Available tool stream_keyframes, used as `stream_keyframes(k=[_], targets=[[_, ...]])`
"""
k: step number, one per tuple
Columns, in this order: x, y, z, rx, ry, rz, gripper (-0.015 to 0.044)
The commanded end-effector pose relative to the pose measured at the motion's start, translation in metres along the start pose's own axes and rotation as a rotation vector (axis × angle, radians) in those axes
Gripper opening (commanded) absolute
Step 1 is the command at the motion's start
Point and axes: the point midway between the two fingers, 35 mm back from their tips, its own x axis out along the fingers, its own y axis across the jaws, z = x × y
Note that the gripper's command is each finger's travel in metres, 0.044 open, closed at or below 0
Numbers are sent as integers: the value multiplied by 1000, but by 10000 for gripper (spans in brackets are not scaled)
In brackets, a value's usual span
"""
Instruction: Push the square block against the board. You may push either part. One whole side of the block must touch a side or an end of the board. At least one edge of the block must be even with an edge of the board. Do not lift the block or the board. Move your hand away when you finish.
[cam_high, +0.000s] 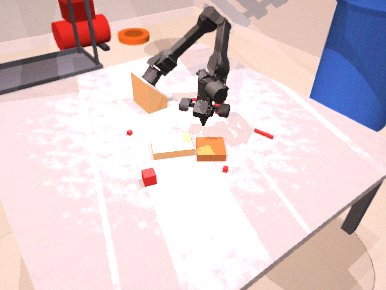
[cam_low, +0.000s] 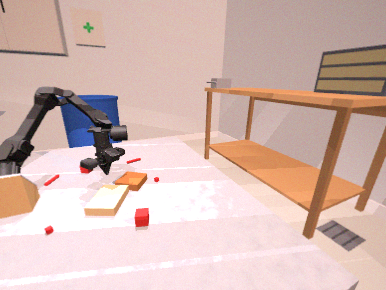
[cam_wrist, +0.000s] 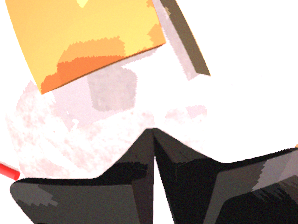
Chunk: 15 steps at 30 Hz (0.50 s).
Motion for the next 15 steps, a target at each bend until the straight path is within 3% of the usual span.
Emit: stream_keyframes(k=[1, 15], targets=[[-16, 1, -1, -8, -3, 2, 0], [-18, 25, 9, -372, -5, 1, 0]])
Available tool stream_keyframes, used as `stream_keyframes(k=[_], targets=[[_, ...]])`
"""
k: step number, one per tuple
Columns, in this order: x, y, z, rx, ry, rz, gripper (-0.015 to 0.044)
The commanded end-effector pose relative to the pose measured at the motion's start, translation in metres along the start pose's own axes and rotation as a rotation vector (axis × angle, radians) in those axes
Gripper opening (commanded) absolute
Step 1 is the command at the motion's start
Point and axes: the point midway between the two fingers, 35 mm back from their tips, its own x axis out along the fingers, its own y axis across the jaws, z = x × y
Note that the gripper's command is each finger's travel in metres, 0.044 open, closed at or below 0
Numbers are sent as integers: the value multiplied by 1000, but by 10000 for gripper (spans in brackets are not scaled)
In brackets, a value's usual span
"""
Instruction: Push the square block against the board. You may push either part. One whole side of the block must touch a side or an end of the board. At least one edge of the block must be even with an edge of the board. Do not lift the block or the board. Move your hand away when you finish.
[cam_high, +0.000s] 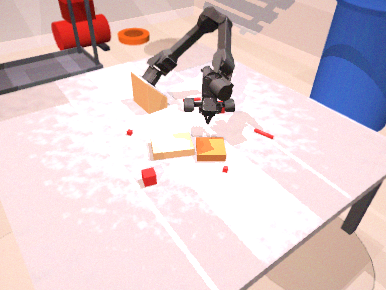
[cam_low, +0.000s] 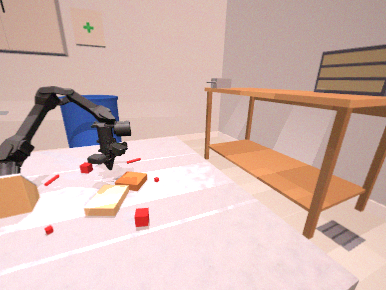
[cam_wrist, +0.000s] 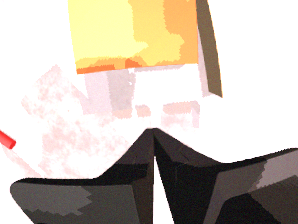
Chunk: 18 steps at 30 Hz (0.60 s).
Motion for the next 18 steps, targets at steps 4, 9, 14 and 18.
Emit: stream_keyframes(k=[4, 9, 14, 18], targets=[[-2, 14, 11, -254, -1, -2, 0], [-2, 24, 18, -427, -2, -2, 0], [-2, 34, 25, -600, -2, -2, 0], [-2, 42, 30, -739, -2, -2, 0]])
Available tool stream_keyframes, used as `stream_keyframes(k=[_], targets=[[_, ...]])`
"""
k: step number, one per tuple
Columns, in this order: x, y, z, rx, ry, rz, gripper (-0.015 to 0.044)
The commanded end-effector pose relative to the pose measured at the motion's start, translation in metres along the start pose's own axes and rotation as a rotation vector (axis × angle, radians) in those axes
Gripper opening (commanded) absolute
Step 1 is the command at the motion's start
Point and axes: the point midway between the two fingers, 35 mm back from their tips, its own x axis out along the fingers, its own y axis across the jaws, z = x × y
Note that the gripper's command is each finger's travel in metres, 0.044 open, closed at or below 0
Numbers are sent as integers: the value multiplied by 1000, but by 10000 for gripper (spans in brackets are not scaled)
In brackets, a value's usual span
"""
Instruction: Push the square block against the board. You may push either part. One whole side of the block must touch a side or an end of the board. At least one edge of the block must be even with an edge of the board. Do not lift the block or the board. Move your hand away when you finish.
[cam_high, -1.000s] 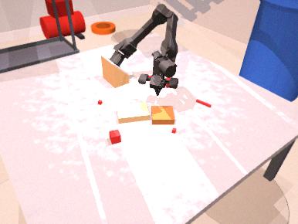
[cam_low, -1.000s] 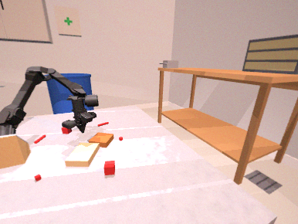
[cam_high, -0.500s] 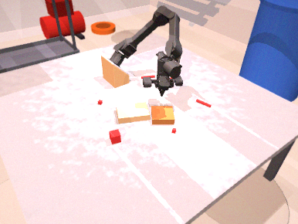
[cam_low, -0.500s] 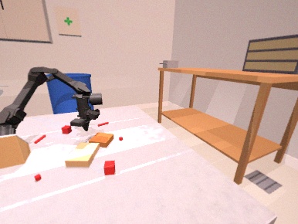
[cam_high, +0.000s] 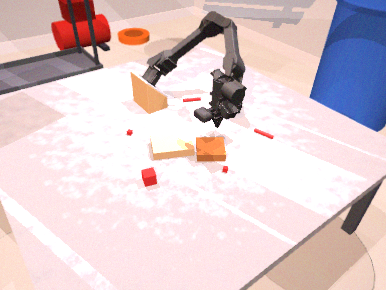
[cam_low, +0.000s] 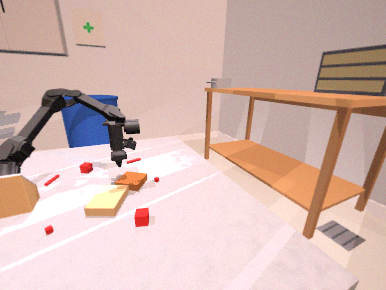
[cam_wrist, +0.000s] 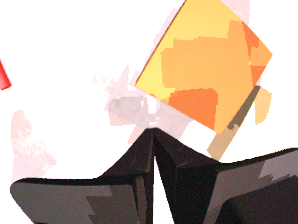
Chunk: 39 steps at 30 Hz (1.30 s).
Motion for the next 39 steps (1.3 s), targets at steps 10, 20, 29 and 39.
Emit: stream_keyframes(k=[10, 20, 29, 39], targets=[[0, 12, 29, -469, -2, 1, 0], [1, 21, 48, -816, -4, 1, 0], [2, 26, 56, -972, -4, 1, 0], [57, 26, 56, -972, -6, 4, 0]])
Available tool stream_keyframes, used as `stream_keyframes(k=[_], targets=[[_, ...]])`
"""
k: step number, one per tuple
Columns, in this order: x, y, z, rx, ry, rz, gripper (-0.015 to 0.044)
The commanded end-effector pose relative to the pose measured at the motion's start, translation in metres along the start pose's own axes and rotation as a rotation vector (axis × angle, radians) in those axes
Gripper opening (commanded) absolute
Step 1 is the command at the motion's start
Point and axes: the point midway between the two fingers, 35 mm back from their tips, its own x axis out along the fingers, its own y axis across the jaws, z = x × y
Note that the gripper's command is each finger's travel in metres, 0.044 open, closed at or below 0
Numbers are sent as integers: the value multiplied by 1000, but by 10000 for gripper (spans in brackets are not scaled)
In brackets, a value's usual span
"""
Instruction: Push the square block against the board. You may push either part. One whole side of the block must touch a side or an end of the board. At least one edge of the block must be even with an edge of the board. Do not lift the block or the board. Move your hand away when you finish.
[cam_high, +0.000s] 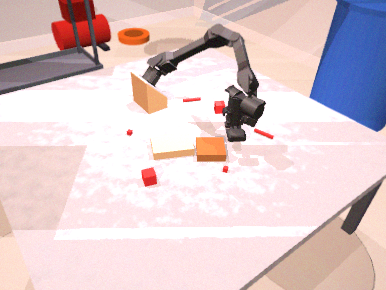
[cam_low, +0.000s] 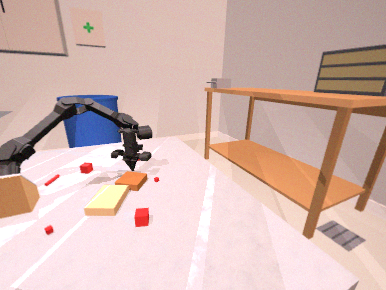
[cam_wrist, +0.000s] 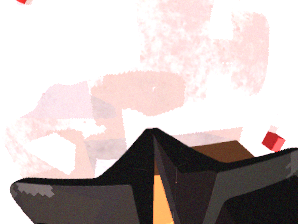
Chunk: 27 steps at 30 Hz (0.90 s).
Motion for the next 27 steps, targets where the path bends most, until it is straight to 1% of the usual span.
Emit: stream_keyframes(k=[1, 27], targets=[[15, 1, -2, 6, -1, 4, 0], [15, -3, -36, 7, 2, 3, 0]])
